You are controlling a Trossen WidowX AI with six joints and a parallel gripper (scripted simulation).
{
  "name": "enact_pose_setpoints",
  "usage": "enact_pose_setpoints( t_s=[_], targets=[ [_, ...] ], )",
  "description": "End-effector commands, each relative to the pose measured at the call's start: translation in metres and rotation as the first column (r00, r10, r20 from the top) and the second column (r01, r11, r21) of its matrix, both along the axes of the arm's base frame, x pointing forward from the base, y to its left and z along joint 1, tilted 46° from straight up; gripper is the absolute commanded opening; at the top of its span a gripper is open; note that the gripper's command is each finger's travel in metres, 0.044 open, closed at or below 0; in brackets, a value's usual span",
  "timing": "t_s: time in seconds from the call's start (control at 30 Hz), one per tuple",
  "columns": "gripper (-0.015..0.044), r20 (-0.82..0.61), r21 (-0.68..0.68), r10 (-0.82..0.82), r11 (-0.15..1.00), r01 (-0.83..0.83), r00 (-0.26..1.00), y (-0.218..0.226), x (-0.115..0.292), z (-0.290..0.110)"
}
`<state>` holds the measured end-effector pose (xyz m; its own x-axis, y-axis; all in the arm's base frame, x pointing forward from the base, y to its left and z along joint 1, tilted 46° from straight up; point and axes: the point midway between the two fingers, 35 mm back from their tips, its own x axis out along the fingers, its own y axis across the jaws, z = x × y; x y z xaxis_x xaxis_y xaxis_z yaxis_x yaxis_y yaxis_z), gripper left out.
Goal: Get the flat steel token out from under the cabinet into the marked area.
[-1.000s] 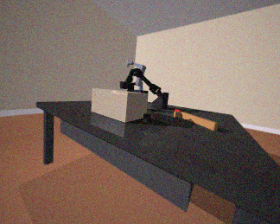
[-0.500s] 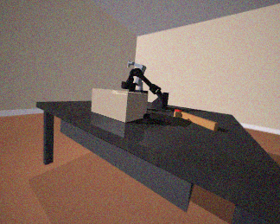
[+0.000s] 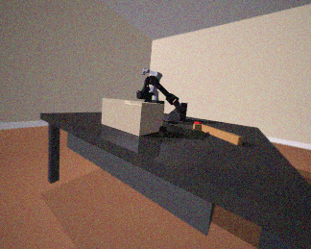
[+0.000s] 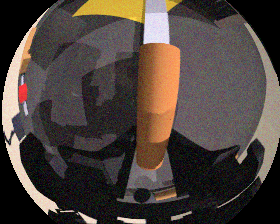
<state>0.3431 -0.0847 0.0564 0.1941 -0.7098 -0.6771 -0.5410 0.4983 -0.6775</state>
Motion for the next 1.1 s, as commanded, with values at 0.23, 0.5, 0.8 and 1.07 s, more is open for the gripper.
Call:
enact_pose_setpoints(
  t_s=[0.23, 0.5, 0.8, 1.07],
  targets=[
    [0.0, -0.01, 0.011, 0.003, 1.0, -0.002, 1.0, 0.005, -0.007, -0.009],
    [0.0, -0.01, 0.011, 0.003, 1.0, -0.002, 1.0, 0.005, -0.008, -0.008],
    [0.0, -0.01, 0.01, 0.003, 1.0, -0.002, 1.0, -0.001, -0.015, -0.004],
    [0.0, -0.011, 0.01, 0.003, 1.0, -0.002, 1.0, -0.007, -0.022, -0.001]
  ],
)
